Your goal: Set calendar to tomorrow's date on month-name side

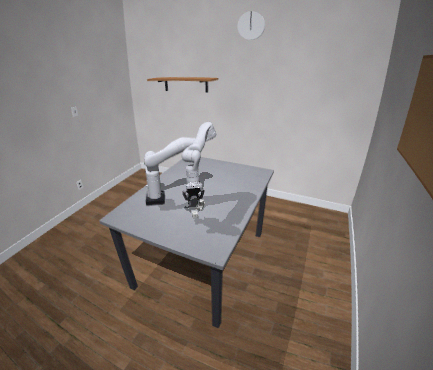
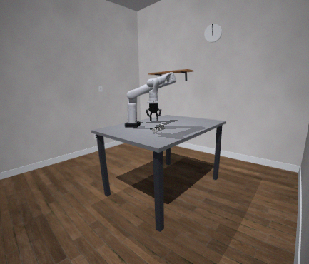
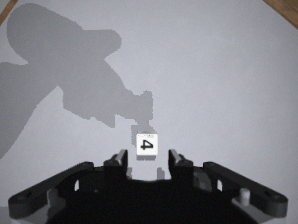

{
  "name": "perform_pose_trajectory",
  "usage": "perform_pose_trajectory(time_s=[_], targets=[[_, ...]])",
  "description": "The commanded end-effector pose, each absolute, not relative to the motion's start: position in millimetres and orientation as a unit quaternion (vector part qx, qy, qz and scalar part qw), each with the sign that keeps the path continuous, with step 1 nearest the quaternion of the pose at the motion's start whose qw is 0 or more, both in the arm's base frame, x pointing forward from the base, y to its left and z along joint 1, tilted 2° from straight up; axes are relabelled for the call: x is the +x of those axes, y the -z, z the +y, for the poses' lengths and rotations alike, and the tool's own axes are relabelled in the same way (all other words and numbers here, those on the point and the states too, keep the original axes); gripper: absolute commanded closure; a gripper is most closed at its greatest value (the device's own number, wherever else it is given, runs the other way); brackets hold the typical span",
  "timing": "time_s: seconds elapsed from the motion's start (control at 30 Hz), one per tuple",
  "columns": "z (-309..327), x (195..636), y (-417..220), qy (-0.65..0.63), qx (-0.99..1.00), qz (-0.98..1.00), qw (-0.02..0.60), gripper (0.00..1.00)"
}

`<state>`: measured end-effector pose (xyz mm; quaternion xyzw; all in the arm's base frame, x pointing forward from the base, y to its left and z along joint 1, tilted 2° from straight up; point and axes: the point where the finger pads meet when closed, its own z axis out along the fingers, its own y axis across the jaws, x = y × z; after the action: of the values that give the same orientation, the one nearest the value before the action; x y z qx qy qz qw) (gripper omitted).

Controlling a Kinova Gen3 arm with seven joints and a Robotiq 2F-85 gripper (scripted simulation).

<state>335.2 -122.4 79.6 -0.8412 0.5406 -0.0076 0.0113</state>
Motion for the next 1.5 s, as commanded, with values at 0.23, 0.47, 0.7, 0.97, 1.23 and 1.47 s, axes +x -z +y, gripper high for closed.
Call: perform_pose_trajectory(time_s=[0.23, 0.47, 0.7, 0.97, 1.23, 1.47], targets=[[-122.5, 335.5, -76.5, 0.008, -0.841, 0.541, 0.011, 0.52], [-122.3, 335.8, -69.2, 0.008, -0.841, 0.541, 0.011, 0.52], [-122.1, 336.3, -58.9, 0.008, -0.841, 0.541, 0.011, 0.52], [-122.0, 336.7, -49.3, 0.008, -0.841, 0.541, 0.011, 0.52], [-121.7, 337.2, -38.1, 0.008, -0.841, 0.541, 0.011, 0.52], [-121.6, 337.4, -33.1, 0.008, -0.841, 0.541, 0.011, 0.52]])
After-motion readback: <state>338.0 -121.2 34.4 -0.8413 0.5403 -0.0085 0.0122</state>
